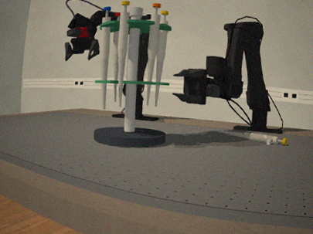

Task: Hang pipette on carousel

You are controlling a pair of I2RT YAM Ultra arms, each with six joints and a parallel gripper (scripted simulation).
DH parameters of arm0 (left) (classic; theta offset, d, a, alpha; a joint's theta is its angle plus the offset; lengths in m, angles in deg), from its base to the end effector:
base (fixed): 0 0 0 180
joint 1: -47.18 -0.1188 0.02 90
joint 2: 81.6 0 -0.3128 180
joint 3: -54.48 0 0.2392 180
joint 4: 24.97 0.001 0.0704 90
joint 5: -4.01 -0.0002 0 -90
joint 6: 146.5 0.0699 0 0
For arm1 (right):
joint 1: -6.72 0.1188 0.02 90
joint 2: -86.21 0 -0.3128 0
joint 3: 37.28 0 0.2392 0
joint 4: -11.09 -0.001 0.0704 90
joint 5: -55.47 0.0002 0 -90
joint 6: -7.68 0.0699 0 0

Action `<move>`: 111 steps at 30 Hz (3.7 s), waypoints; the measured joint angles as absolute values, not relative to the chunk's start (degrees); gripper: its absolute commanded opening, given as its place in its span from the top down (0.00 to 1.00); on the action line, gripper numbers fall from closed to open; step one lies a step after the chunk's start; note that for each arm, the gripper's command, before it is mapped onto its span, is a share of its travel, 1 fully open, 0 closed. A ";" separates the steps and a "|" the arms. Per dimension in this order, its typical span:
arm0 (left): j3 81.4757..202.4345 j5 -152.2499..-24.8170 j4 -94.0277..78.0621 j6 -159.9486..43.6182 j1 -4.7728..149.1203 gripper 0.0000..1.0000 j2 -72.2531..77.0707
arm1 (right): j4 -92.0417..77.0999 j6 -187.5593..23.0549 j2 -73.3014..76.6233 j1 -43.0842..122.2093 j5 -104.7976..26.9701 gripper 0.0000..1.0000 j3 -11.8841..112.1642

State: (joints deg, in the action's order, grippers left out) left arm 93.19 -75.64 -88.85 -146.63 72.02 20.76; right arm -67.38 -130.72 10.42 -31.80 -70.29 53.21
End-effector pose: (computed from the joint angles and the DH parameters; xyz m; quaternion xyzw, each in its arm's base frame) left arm 0.3072 -0.1273 0.2104 -0.4329 0.5573 -0.5608 0.4330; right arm 0.2065 -0.1109 0.3686 -0.1492 0.9174 0.0685 0.3624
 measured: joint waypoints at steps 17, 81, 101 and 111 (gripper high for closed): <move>97.61 -76.45 -87.61 -146.63 71.32 0.51 23.71 | -67.38 -130.72 10.42 -31.80 -70.29 0.00 53.21; 109.63 -77.87 -82.58 -146.61 69.88 1.00 30.90 | -67.38 -130.72 10.42 -31.80 -70.29 0.00 53.21; 109.63 -77.87 -82.58 -146.61 69.88 1.00 30.90 | -67.38 -130.72 10.42 -31.80 -70.29 0.00 53.21; 109.63 -77.87 -82.58 -146.61 69.88 1.00 30.90 | -67.38 -130.72 10.42 -31.80 -70.29 0.00 53.21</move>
State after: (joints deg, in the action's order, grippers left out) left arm 109.63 -77.87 -82.58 -146.61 69.88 30.90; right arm -67.38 -130.72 10.42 -31.80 -70.29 53.21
